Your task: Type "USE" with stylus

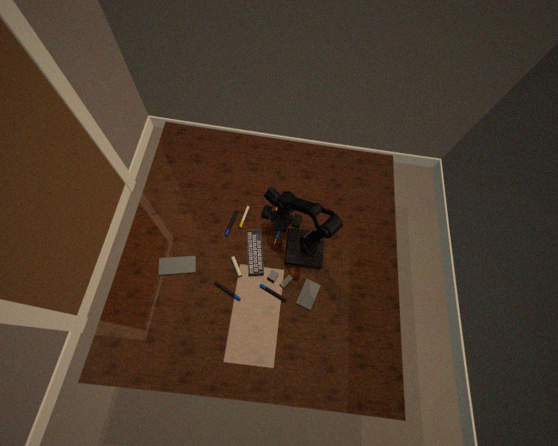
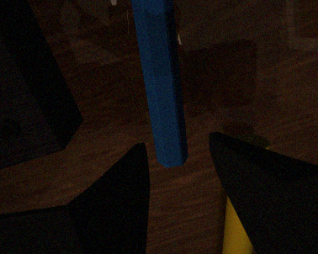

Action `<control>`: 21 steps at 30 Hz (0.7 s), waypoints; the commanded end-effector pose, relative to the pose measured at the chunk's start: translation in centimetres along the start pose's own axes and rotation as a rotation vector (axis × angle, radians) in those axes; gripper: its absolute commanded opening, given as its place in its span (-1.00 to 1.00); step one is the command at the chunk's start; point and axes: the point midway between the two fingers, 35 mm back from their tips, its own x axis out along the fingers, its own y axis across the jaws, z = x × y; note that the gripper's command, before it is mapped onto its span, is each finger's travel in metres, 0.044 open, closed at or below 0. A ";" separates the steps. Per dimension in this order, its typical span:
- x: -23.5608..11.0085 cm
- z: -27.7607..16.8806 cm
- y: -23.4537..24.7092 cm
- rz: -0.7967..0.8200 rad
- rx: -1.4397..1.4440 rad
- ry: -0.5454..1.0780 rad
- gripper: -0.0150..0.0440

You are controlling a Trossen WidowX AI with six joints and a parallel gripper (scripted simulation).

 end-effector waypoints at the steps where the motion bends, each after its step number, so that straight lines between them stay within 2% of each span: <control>1: 0.4 0.1 0.2 0.008 0.003 0.000 0.02; 21: 1.8 0.1 0.2 0.009 0.003 0.000 0.02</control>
